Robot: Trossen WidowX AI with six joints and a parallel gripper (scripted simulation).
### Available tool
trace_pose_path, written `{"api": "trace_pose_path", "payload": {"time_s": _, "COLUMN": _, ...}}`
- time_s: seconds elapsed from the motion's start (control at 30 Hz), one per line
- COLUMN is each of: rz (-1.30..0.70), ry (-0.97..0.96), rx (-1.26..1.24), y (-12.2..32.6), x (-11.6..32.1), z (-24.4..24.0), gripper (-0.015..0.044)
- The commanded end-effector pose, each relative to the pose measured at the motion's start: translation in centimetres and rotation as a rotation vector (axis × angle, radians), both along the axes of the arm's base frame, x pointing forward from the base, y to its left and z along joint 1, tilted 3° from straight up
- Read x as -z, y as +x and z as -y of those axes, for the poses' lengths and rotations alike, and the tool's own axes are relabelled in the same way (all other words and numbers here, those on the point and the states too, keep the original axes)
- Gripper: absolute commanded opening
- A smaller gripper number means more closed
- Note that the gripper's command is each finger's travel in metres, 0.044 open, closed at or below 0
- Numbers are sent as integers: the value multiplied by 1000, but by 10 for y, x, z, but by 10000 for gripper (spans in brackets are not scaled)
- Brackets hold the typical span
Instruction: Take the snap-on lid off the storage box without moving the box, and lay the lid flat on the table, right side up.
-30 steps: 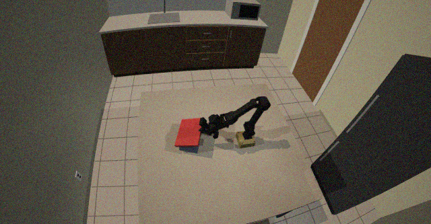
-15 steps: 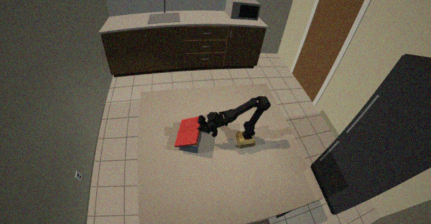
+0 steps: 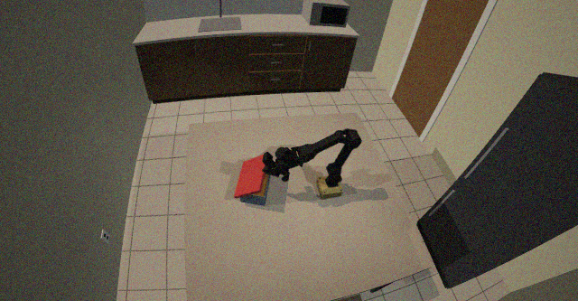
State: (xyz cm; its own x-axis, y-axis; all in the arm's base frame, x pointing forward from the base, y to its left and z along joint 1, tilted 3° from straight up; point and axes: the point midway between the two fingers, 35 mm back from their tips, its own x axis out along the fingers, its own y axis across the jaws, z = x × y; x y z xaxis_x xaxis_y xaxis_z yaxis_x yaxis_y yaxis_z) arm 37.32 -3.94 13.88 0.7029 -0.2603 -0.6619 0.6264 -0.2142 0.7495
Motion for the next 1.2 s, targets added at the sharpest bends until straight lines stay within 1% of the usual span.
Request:
{"api": "trace_pose_path", "payload": {"time_s": 0.0, "rz": 16, "ry": -2, "rx": -5, "y": 8, "x": -11, "z": 2, "gripper": 0}}
{"api": "trace_pose_path", "payload": {"time_s": 1.17, "rz": 16, "ry": -2, "rx": -5, "y": 13, "x": -57, "z": 3, "gripper": 0}}
